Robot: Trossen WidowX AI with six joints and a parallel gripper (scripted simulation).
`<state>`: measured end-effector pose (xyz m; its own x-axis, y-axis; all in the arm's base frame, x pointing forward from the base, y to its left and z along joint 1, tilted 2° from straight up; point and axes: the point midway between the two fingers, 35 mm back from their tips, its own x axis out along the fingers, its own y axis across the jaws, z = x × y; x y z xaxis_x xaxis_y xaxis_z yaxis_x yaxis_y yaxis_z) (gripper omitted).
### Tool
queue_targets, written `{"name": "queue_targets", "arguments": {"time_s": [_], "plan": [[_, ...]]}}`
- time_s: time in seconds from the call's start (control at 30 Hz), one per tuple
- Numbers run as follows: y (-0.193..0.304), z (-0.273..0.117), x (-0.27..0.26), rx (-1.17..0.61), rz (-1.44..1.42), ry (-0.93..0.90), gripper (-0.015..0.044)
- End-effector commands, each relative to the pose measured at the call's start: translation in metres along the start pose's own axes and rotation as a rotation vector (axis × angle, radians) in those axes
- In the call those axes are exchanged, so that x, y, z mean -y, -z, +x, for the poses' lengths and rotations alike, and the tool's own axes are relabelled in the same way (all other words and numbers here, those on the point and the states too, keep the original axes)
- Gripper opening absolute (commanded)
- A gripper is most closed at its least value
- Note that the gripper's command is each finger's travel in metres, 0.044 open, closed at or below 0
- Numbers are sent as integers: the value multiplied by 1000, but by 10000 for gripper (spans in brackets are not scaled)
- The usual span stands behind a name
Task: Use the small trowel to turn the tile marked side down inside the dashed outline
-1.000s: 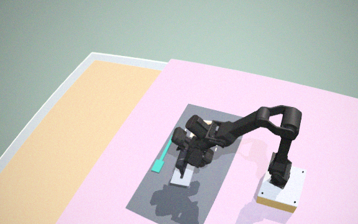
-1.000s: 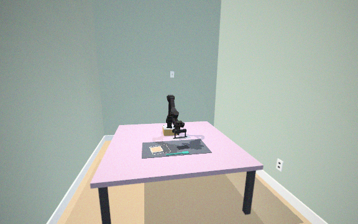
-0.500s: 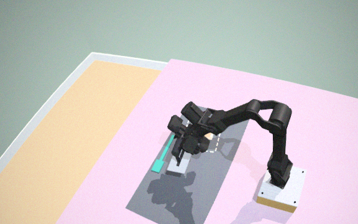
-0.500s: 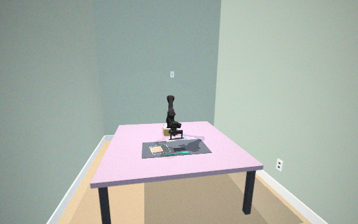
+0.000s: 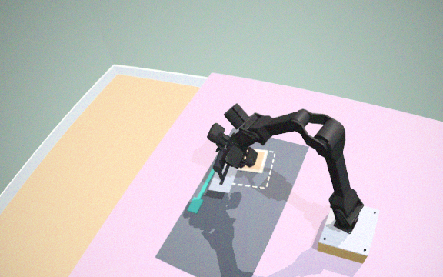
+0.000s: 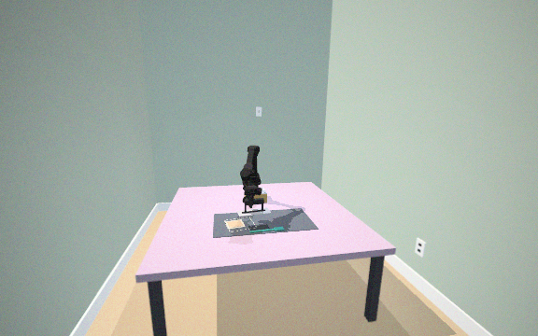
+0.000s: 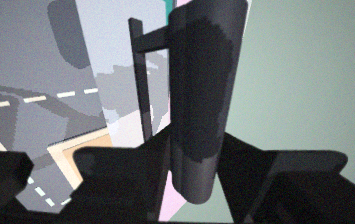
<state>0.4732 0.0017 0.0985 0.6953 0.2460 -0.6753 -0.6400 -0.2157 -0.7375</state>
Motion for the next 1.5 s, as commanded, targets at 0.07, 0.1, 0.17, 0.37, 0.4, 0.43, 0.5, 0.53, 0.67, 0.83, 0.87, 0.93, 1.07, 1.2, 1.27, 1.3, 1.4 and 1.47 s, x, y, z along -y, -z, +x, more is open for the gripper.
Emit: {"name": "queue_targets", "arguments": {"time_s": [0.07, 0.1, 0.17, 0.37, 0.4, 0.43, 0.5, 0.53, 0.67, 0.83, 0.87, 0.93, 1.07, 1.2, 1.27, 1.3, 1.4, 1.47], "plan": [[36, 5, 7, -1, -3, 5, 0], [42, 6, 7, -2, -1, 4, 0], [55, 8, 6, -4, 2, 3, 0], [95, 12, 2, -6, 26, 3, 0], [102, 12, 1, -5, 33, 4, 0], [109, 12, 0, -5, 39, 5, 0], [122, 13, -3, -4, 52, 7, 0], [127, 13, -4, -4, 56, 8, 0], [146, 13, -8, -1, 53, 12, 0], [173, 14, -14, 4, 36, 18, 0], [178, 14, -15, 5, 33, 19, 0], [189, 13, -18, 6, 26, 22, 0], [210, 12, -26, 9, 13, 30, 0], [230, 10, -34, 11, 0, 39, 0], [241, 8, -39, 12, -6, 44, 0], [246, 8, -42, 12, -9, 47, 0], [260, 5, -50, 13, -19, 55, 0], [270, 3, -55, 13, -25, 61, 0]]}}
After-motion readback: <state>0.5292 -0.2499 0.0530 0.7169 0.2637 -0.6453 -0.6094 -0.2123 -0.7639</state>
